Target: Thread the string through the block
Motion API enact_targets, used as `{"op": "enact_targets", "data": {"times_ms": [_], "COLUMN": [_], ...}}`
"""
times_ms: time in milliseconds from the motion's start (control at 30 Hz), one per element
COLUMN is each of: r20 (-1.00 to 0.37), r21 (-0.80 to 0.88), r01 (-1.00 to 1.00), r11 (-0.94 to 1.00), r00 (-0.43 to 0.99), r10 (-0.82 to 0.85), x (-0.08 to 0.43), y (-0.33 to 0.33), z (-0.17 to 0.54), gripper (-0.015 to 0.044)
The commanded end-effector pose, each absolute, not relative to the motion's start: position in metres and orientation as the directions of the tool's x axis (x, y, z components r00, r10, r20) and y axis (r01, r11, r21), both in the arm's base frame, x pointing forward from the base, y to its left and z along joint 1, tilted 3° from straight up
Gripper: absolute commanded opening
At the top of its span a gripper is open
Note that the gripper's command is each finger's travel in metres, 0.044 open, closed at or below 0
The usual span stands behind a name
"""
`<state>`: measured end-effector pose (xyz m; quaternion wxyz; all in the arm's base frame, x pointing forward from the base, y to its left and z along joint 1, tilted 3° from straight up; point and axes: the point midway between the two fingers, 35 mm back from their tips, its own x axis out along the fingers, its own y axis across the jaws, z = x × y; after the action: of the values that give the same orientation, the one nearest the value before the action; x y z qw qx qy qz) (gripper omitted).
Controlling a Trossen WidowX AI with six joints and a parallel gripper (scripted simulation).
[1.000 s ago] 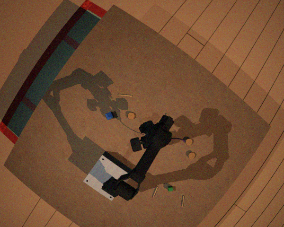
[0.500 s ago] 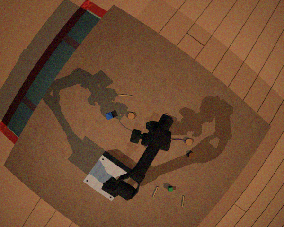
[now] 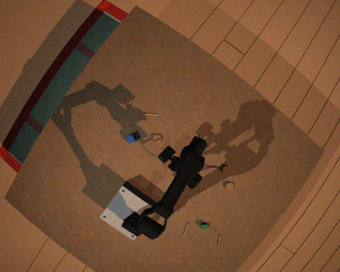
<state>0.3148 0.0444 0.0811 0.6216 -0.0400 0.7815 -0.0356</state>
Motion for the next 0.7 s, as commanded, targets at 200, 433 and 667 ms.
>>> {"op": "enact_targets", "data": {"times_ms": [200, 433, 667], "r20": [-0.969, -0.969, -0.968], "r21": [-0.181, -0.219, -0.243], "r01": [0.305, 0.517, 0.700], "r11": [0.935, 0.827, 0.672], "r00": [-0.218, -0.216, -0.215], "r10": [-0.116, -0.121, -0.126], "x": [0.3164, 0.3168, 0.3173], "y": [0.0449, 0.0454, 0.0459], "z": [0.0818, 0.0818, 0.0819], "gripper": [0.0000, 0.0000, 0.0000]}}
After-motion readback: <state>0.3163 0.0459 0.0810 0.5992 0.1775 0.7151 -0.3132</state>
